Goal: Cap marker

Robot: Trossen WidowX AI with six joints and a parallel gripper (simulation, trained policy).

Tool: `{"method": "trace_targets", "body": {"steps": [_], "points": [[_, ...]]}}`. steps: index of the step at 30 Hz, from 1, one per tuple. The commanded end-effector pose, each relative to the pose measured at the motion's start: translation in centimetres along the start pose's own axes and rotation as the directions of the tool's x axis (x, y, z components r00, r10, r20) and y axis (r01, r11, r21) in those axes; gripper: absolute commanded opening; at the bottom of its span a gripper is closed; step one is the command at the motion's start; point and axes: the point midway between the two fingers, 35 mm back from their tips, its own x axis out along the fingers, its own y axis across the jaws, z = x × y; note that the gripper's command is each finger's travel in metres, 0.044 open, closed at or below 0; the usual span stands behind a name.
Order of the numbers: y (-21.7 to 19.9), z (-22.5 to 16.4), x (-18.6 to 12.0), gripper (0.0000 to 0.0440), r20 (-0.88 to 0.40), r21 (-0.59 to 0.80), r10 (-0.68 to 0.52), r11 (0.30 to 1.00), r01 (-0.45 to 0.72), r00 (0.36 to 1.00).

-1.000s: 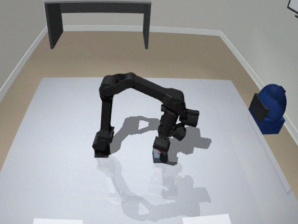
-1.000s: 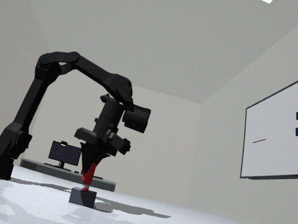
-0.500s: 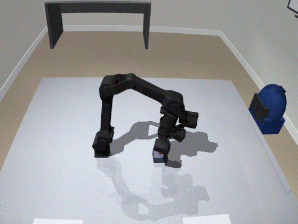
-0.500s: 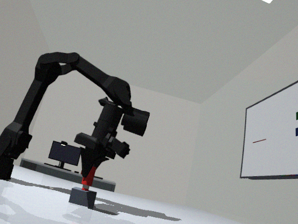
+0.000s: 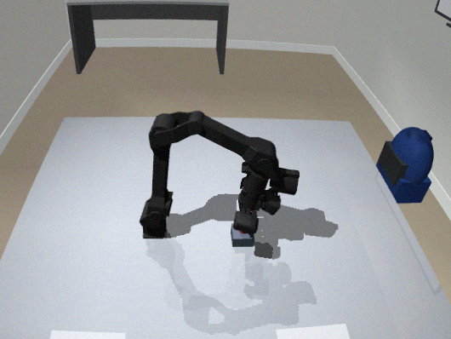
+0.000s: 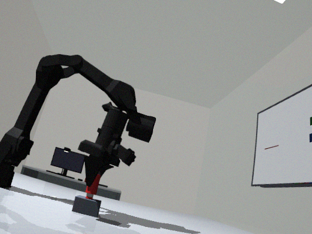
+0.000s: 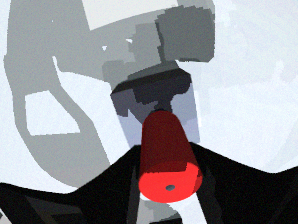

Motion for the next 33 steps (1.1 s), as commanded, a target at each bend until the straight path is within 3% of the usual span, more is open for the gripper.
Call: {"method": "trace_targets", "body": {"steps": [1, 33], "points": [[-0.66, -0.29, 1.80, 0.0044, -0.046, -0.004, -0.027, 1.000, 0.027, 0.999], [-1.00, -0.15, 2.07, 0.0098, -0.033, -0.034, -0.043, 0.999, 0.041, 0.999]]}}
